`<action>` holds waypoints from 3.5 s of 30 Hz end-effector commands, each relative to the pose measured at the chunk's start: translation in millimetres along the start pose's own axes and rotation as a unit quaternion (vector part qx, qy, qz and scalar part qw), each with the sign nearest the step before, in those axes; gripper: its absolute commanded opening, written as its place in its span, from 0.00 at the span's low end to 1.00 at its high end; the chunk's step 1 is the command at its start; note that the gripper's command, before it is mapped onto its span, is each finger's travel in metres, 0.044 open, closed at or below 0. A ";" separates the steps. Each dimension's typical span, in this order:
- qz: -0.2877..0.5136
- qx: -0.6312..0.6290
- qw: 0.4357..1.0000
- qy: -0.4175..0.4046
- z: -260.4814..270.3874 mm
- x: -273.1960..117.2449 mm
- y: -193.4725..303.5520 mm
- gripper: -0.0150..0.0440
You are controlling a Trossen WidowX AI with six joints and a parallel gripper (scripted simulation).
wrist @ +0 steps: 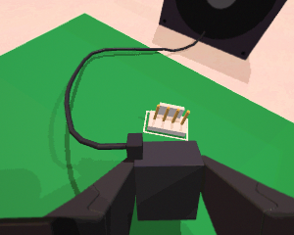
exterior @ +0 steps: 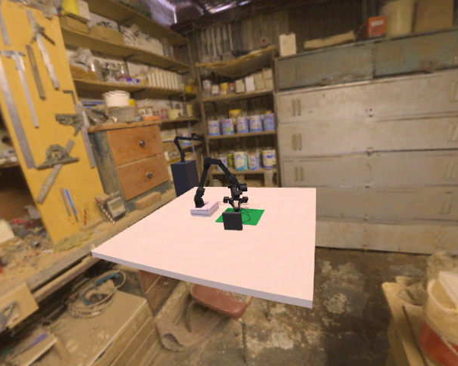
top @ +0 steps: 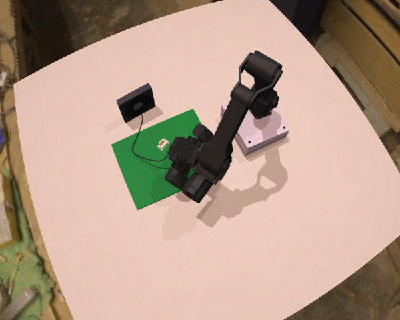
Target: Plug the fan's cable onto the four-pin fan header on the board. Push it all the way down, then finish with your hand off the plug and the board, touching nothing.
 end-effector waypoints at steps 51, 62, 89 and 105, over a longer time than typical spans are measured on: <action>-0.217 0.050 0.966 -0.131 -20.9 -25.0 32.3 0.25; -0.218 0.050 0.966 -0.130 -20.8 -24.6 32.6 0.25; -0.218 0.048 0.966 -0.130 -19.1 -10.6 49.8 0.25; -0.218 0.048 0.966 -0.130 -19.1 -2.9 59.8 0.25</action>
Point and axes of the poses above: the point midway between the two fingers, 35 mm back from their tips, its own x axis out along the fingers, its own z axis across the jaws, y = z × x, the point moved 8 cm from there along -x, back along the fingers, and after that the axes turned 12 degrees about x, right-handed, at the moved point
